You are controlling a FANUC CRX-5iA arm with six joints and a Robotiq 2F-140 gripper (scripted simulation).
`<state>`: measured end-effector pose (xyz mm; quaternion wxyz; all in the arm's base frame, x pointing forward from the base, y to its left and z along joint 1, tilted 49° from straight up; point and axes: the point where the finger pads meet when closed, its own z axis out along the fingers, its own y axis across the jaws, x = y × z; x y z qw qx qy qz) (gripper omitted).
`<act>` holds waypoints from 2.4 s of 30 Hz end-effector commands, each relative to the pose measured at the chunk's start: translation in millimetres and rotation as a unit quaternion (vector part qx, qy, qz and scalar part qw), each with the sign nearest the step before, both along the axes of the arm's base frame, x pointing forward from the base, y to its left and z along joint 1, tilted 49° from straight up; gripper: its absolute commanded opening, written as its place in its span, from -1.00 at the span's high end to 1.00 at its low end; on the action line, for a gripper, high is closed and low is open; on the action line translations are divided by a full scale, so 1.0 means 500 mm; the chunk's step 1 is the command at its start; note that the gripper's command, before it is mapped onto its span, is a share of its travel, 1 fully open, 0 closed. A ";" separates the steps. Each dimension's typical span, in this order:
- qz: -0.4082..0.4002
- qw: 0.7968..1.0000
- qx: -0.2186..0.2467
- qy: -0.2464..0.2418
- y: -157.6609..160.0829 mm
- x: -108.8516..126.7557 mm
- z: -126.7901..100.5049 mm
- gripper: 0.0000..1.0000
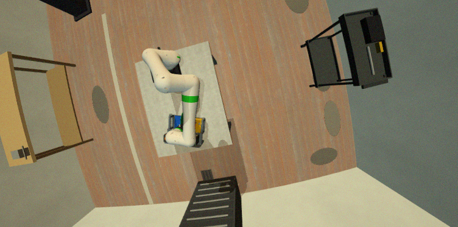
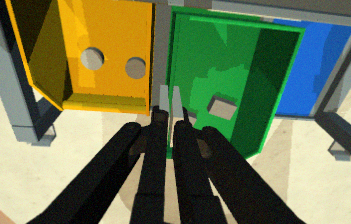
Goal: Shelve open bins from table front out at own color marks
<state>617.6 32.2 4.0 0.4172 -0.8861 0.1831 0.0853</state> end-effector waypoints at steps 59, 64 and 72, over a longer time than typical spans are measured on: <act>-0.011 1.000 -0.006 -0.009 0.004 -0.002 -0.002 0.88; -0.011 1.000 -0.006 -0.009 0.004 -0.002 -0.002 0.88; -0.011 1.000 -0.006 -0.009 0.004 -0.002 -0.002 0.88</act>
